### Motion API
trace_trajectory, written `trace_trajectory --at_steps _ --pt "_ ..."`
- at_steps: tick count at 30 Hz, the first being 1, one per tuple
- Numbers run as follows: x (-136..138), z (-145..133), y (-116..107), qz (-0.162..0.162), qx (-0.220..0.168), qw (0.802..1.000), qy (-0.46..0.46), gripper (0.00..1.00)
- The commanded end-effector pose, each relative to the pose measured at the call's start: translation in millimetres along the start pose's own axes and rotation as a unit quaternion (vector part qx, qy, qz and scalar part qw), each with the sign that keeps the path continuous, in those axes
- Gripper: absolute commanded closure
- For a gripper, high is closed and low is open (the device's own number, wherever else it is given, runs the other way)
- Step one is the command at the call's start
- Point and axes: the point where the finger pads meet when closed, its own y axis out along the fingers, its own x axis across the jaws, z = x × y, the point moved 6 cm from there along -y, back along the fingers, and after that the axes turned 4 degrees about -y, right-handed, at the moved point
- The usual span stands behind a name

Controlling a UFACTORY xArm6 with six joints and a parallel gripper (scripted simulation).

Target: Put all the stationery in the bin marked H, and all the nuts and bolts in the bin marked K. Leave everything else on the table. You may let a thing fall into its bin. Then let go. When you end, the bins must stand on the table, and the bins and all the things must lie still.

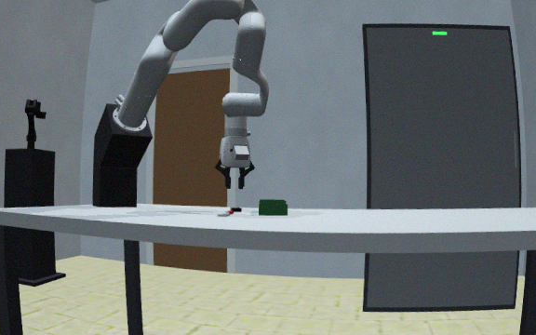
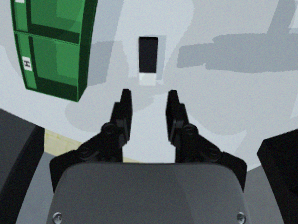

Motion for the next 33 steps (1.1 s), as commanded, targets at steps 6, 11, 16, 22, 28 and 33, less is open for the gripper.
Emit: trace_trajectory --at_steps 6,11,16,22,28,33 --pt "-1.7 6.0 -0.4 0.001 0.0 1.0 0.0 0.62" --pt "-1.9 7.0 -0.4 0.001 0.0 1.0 0.0 0.62" --pt "-2.0 7.9 -0.4 0.001 0.0 1.0 0.0 0.62" --pt "-2.1 8.3 -0.4 0.001 0.0 1.0 0.0 0.62" --pt "-2.1 8.4 -0.4 0.001 0.0 1.0 0.0 0.62" --pt "-2.1 8.4 -0.4 0.001 0.0 1.0 0.0 0.62"
